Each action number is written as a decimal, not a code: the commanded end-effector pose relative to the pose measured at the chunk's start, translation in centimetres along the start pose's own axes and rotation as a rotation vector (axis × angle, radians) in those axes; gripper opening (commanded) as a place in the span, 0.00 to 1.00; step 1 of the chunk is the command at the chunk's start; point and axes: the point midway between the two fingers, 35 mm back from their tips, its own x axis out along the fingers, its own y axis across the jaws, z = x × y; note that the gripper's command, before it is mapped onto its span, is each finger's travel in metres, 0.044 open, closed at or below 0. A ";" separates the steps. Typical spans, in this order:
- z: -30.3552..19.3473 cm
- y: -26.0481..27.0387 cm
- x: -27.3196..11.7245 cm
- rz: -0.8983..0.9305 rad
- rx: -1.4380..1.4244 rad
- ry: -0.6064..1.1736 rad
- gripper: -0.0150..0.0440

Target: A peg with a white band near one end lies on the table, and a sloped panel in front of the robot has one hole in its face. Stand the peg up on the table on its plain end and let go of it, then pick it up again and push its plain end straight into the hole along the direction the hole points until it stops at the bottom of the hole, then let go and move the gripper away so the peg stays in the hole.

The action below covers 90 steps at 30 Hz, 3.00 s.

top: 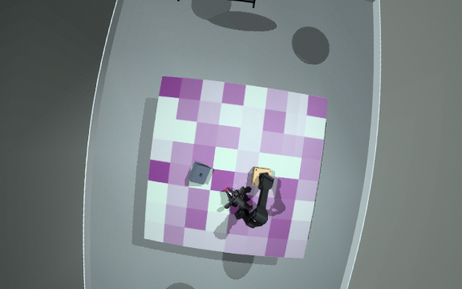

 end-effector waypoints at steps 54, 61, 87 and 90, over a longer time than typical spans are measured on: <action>0.9 0.1 -1.0 -0.009 -0.006 0.027 0.34; 1.0 0.2 -1.2 -0.011 -0.005 0.034 0.34; 1.2 0.3 -1.6 -0.023 -0.003 0.062 0.34; 1.3 0.3 -1.7 -0.024 -0.004 0.066 0.34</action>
